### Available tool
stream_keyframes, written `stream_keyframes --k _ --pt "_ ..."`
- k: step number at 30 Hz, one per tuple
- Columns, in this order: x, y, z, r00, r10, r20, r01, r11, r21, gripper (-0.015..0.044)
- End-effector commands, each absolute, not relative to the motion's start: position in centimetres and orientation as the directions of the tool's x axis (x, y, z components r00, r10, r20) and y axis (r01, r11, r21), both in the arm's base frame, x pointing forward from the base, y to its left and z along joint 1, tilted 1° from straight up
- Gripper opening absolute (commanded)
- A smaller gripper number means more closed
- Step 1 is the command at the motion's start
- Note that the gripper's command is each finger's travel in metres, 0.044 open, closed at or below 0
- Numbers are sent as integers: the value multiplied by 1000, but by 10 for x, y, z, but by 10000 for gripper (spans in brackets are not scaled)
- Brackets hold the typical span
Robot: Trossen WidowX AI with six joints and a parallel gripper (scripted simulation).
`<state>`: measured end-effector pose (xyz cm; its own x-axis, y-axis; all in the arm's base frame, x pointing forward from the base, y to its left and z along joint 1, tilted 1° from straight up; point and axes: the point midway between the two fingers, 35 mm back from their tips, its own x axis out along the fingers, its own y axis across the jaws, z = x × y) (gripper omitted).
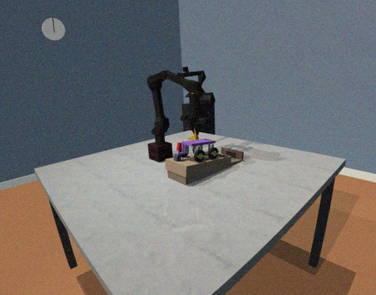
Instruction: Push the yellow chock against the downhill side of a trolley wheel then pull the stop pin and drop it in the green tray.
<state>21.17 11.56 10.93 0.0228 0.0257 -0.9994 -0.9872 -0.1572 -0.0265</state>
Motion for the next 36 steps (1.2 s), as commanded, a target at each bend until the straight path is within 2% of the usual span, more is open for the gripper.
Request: stream_keyframes --k 1,16,25,36 --pt "214 133 109 27 27 -999 -988 -152 -31 0" --pt "219 187 109 27 31 -999 -987 -158 -32 0" --pt "219 188 109 21 9 -1000 -904 -427 -23 0" --pt "219 189 108 22 -21 -1000 -676 -737 1 0"
